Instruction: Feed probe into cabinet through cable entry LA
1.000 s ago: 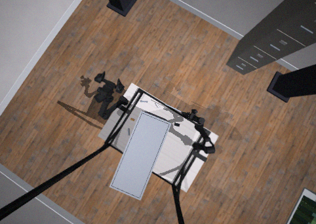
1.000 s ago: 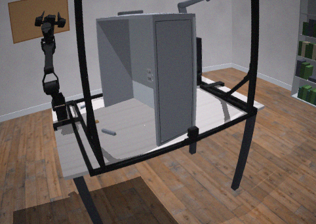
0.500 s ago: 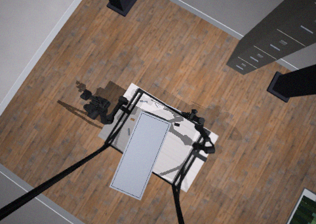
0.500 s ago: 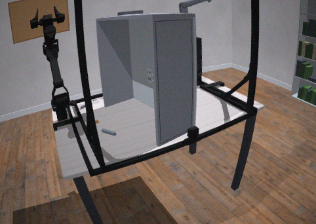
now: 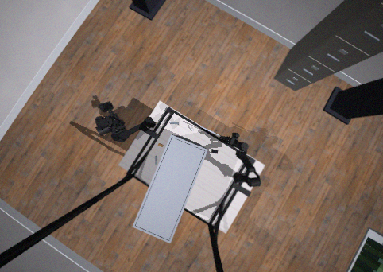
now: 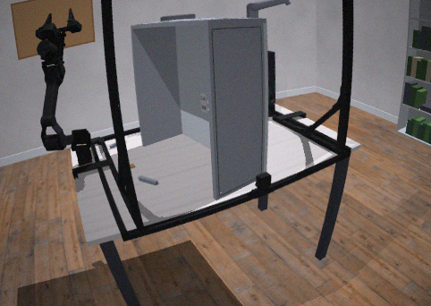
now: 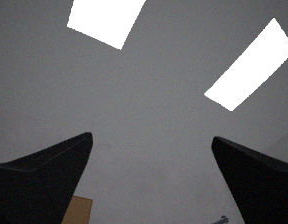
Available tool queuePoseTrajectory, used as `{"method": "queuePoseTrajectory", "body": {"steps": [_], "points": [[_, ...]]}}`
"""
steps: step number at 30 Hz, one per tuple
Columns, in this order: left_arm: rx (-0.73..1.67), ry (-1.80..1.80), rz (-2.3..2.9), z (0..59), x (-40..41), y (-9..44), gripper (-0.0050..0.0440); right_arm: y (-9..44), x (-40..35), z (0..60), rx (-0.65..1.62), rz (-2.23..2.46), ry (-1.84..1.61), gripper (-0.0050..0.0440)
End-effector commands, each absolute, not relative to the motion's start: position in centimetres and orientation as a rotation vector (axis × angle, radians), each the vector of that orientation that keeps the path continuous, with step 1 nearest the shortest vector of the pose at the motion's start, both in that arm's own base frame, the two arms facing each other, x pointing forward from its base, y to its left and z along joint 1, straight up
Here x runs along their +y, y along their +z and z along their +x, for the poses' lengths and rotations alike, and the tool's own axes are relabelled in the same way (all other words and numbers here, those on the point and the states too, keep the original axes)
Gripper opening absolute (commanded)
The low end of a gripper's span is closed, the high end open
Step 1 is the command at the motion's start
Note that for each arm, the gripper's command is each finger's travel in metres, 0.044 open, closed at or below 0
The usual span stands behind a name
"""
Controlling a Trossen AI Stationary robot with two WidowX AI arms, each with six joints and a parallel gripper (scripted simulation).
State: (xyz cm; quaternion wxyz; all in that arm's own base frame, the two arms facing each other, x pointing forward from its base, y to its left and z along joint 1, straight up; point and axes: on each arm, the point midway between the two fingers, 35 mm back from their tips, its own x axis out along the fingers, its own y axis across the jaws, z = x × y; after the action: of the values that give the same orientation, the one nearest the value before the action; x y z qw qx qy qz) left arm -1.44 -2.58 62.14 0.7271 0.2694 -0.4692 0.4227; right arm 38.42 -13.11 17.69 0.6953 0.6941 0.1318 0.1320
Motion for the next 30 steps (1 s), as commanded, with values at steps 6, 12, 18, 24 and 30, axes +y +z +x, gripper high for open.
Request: {"method": "queuePoseTrajectory", "body": {"steps": [6, 12, 18, 24, 30], "points": [[-1.094, 0.619, 0.382, -2.1, -1.7, 62.1, 0.0440, 17.7, -13.2, 38.5, 0.292, 1.551, 0.292, 0.0000], [-1.128, 0.362, 0.224, -2.7, -1.1, 62.2, 0.0440, 17.7, -13.2, 38.5, 0.292, 1.551, 0.292, 0.0000], [-1.147, 0.105, 0.066, -3.2, -0.4, 62.2, 0.0440, 17.7, -13.2, 38.5, 0.292, 1.551, 0.292, 0.0000], [-1.150, 0.000, 0.000, -3.4, 0.0, 62.2, 0.0440, 17.7, -13.2, 38.5, 0.292, 1.551, 0.292, 0.0000], [-1.150, -0.029, -0.019, -3.4, 0.1, 62.2, 0.0440, 17.7, -13.2, 38.5, 0.292, 1.551, 0.292, 0.0000]]}}
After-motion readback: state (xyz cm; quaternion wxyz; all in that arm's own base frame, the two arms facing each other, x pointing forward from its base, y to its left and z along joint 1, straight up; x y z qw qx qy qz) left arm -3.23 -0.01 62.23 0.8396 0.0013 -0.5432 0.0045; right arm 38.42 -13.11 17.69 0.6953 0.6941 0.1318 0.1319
